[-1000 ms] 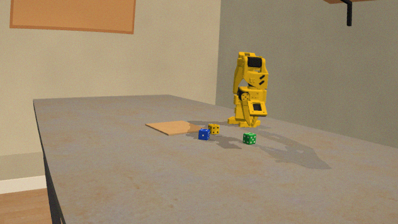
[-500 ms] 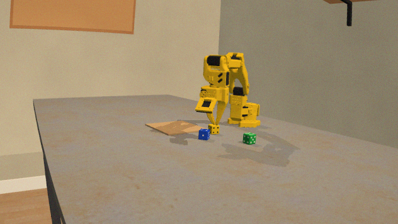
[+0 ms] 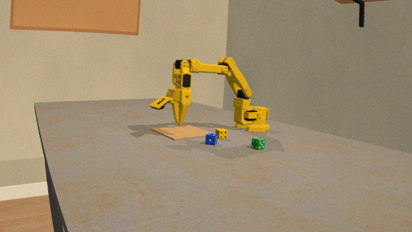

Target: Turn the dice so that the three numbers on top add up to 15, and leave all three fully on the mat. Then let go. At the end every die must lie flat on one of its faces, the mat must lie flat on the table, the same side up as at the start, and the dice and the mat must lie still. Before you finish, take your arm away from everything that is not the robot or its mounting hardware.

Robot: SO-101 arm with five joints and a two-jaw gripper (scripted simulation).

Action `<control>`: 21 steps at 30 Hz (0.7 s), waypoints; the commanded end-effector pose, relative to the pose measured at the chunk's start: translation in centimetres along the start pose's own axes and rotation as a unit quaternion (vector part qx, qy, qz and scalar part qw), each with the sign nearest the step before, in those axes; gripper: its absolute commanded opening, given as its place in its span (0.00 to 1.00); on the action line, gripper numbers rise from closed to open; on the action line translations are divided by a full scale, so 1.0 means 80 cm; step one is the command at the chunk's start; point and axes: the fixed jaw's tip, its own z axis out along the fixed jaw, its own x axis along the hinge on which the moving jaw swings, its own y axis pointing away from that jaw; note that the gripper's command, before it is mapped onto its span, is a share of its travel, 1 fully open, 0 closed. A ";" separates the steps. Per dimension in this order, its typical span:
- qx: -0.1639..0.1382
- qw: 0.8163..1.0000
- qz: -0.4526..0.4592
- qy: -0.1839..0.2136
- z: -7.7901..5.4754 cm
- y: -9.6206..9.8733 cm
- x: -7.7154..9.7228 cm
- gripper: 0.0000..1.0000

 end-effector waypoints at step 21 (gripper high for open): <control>0.006 0.997 0.068 -0.040 -0.013 -0.046 -0.013 0.00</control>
